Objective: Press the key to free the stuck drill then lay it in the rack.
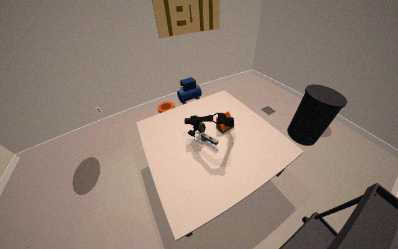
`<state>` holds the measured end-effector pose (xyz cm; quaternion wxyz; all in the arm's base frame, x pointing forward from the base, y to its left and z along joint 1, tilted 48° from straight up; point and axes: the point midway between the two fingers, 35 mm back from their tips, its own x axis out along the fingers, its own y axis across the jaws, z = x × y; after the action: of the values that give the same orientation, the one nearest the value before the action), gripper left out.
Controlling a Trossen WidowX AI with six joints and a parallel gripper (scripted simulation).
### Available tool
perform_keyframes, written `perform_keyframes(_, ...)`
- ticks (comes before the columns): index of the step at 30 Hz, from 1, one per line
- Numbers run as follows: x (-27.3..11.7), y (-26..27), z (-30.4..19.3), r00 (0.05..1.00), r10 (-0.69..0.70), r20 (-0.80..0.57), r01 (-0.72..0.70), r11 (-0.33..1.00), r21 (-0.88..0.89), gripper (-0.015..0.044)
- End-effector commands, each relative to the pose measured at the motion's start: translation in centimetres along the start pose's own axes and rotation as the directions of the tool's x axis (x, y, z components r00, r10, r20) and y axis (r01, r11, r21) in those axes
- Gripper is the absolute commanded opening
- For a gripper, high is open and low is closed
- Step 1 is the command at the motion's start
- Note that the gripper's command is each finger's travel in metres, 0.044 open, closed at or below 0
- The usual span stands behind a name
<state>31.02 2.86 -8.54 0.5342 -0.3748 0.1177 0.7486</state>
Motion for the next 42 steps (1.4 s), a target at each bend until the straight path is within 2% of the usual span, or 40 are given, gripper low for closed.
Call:
perform_keyframes(1, 0.14, 0.07, 0.29, 1.0, 0.002, 0.005, -0.002, 1.0, 0.006, 0.044)
perform_keyframes(42, 0.32, 0.02, 1.13, 1.0, 0.002, 0.006, -0.002, 1.0, 0.006, 0.044)
